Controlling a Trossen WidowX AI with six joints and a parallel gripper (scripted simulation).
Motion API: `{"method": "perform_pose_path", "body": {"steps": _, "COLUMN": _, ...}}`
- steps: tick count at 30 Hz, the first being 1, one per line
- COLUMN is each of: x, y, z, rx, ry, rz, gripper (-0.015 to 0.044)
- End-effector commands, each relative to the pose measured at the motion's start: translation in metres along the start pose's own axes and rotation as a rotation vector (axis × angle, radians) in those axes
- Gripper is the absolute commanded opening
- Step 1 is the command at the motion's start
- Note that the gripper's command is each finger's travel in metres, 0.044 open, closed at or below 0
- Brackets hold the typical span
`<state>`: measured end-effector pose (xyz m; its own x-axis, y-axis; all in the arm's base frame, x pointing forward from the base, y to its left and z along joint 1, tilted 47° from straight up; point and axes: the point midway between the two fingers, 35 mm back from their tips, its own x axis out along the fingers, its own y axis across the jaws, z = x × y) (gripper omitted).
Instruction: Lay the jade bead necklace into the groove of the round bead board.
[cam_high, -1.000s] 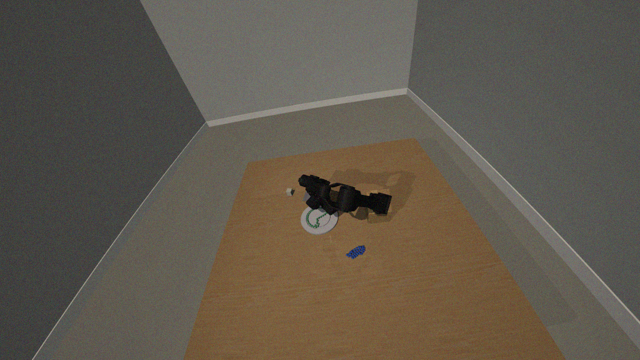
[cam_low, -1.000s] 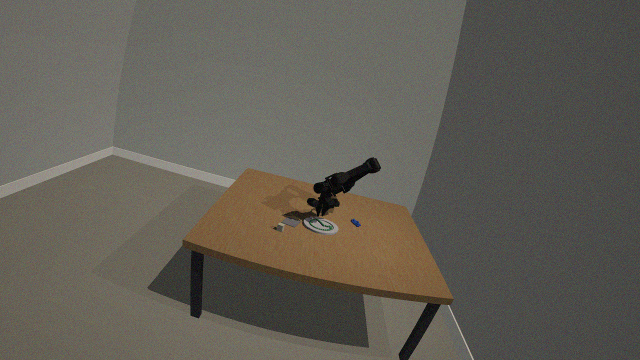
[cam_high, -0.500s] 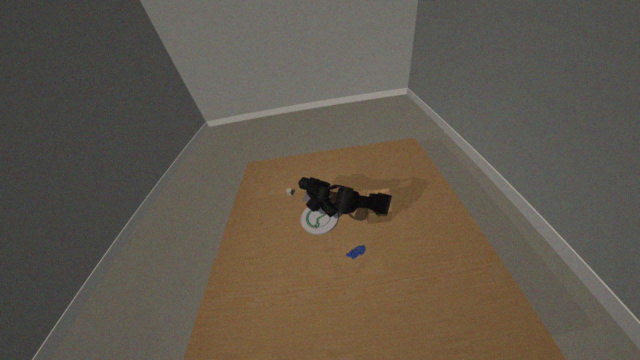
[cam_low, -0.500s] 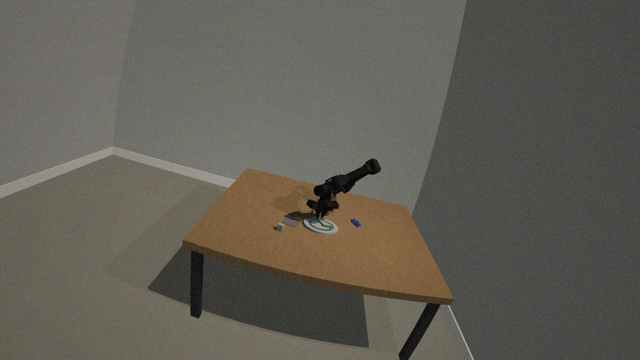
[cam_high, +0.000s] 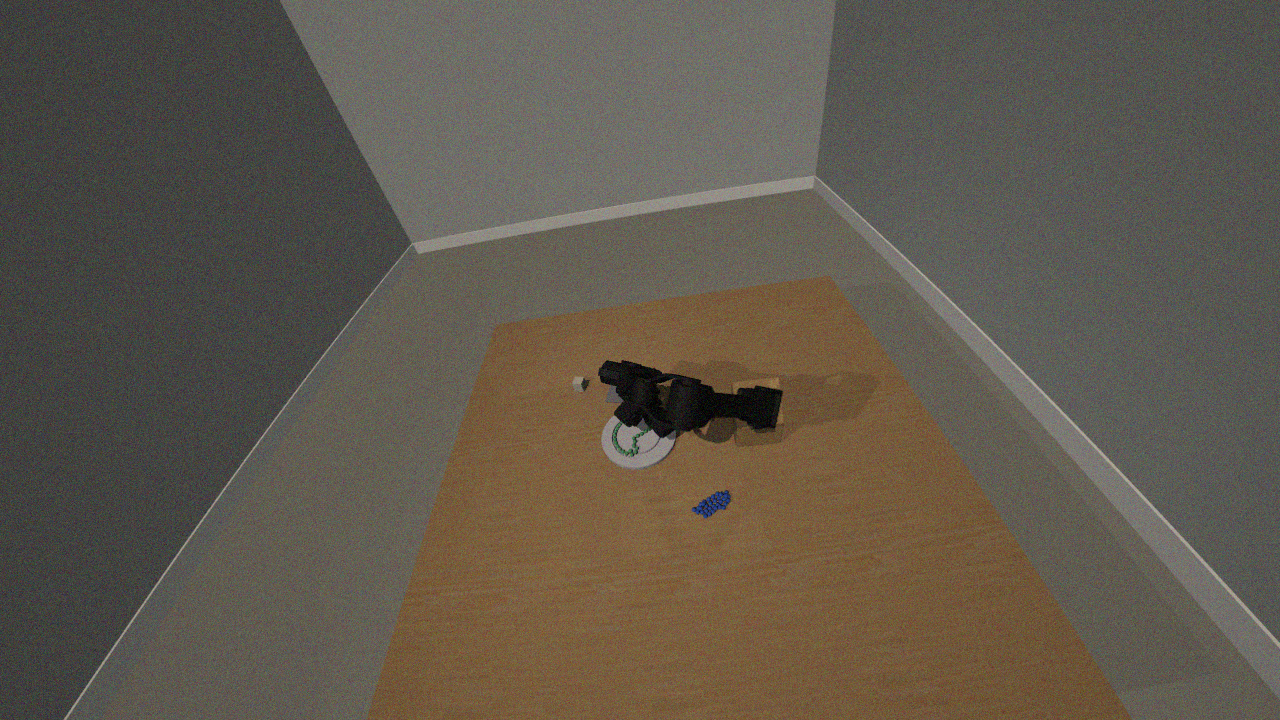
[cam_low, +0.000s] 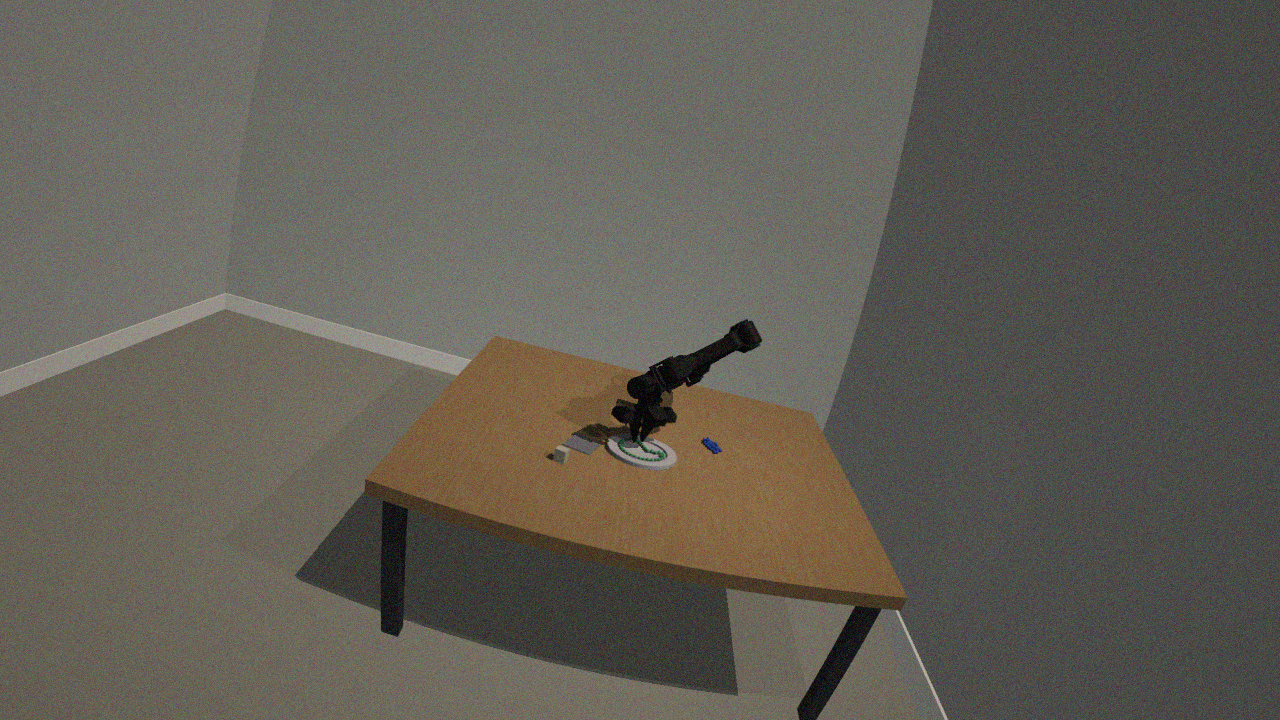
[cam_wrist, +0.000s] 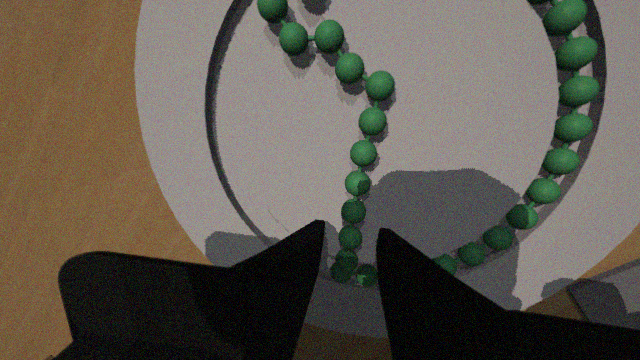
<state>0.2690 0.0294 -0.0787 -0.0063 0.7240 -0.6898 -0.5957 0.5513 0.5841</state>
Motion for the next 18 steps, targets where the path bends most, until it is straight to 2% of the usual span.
{"method": "perform_pose_path", "body": {"steps": 1, "x": -0.0002, "y": 0.0001, "z": 0.0003, "rx": -0.001, "ry": 0.000, "rz": 0.000, "gripper": 0.0015}}
{"method": "perform_pose_path", "body": {"steps": 2, "x": -0.0002, "y": 0.0001, "z": 0.0003, "rx": -0.001, "ry": 0.000, "rz": 0.000, "gripper": 0.0000}}
{"method": "perform_pose_path", "body": {"steps": 18, "x": -0.0002, "y": 0.0001, "z": 0.0003, "rx": -0.001, "ry": 0.000, "rz": 0.000, "gripper": 0.0000}}
